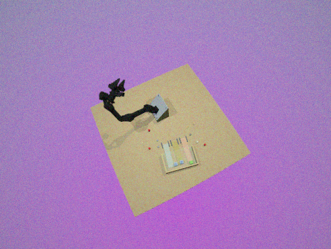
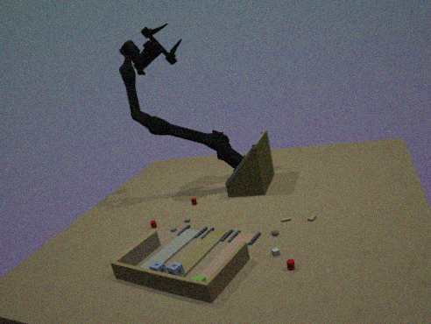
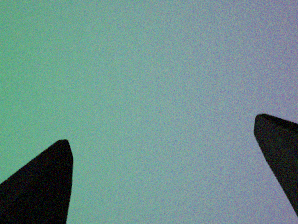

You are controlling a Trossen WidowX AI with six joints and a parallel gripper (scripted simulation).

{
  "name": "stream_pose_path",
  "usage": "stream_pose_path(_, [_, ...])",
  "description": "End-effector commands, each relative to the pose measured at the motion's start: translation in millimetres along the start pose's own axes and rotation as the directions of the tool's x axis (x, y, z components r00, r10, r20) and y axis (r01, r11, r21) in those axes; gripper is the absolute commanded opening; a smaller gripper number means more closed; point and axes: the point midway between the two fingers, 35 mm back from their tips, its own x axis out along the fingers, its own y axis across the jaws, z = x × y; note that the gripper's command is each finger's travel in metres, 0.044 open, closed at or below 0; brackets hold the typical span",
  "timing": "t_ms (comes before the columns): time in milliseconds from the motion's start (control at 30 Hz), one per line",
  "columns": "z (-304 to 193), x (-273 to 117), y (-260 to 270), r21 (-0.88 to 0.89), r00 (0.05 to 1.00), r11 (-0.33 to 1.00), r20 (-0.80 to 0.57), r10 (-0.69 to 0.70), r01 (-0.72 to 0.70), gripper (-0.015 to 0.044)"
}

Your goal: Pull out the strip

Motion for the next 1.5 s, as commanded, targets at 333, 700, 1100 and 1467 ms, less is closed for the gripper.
stream_pose_path(333, [65, 50, 2, -0.241, 0.957, 0.970, 0.284, 0.049, 0.022, 0.0400])
stream_pose_path(700, [152, 85, -8, -0.372, 0.837, 0.912, 0.544, 0.062, 0.174, 0.0400])
stream_pose_path(1100, [302, 94, -54, -0.381, 0.539, 0.739, 0.842, 0.029, 0.555, 0.0400])
stream_pose_path(1467, [415, 47, -110, -0.173, 0.210, 0.494, 0.978, -0.019, 0.852, 0.0400])
